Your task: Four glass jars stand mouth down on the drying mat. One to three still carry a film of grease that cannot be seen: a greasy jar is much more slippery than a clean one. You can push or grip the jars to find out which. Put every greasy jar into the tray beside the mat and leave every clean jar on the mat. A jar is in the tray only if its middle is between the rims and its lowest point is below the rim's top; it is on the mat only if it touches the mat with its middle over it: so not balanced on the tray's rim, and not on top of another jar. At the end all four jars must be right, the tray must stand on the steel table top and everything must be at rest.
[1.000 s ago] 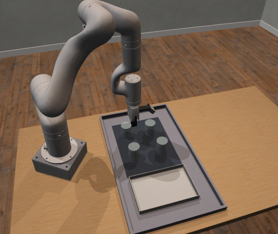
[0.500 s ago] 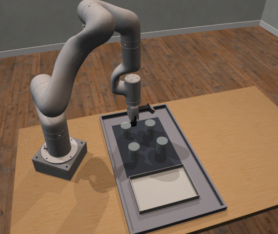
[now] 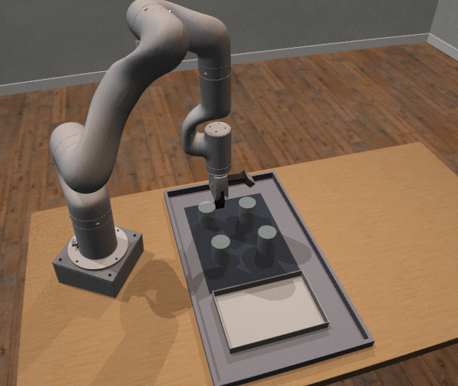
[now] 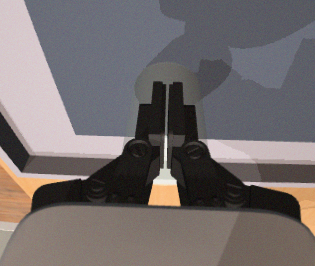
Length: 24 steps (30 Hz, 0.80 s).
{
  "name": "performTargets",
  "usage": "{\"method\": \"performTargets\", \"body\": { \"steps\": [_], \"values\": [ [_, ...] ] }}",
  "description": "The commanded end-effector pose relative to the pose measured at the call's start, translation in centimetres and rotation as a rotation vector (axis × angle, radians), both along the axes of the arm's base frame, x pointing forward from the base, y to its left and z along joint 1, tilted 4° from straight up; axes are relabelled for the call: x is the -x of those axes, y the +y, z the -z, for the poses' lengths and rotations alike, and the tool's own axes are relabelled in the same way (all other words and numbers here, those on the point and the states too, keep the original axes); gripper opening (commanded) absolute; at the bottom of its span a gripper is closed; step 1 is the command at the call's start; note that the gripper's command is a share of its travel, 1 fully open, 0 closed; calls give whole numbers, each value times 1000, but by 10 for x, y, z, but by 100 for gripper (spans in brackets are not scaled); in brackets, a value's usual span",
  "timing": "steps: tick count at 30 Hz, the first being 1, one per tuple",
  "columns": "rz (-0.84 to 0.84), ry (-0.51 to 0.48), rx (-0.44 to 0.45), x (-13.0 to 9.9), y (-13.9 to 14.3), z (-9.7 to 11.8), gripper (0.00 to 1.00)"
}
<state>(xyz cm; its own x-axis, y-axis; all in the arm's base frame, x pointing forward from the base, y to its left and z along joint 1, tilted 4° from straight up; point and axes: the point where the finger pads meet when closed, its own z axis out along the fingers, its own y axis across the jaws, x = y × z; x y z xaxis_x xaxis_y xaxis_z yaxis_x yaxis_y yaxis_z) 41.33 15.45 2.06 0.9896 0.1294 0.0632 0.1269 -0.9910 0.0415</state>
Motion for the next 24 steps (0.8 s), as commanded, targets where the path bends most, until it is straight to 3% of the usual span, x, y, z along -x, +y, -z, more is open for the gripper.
{"method": "performTargets", "body": {
  "steps": [1, 24],
  "values": [
    [0, -1, -1, 0, 0, -1, 0],
    [0, -1, -1, 3, 0, -3, 0]
  ]
}}
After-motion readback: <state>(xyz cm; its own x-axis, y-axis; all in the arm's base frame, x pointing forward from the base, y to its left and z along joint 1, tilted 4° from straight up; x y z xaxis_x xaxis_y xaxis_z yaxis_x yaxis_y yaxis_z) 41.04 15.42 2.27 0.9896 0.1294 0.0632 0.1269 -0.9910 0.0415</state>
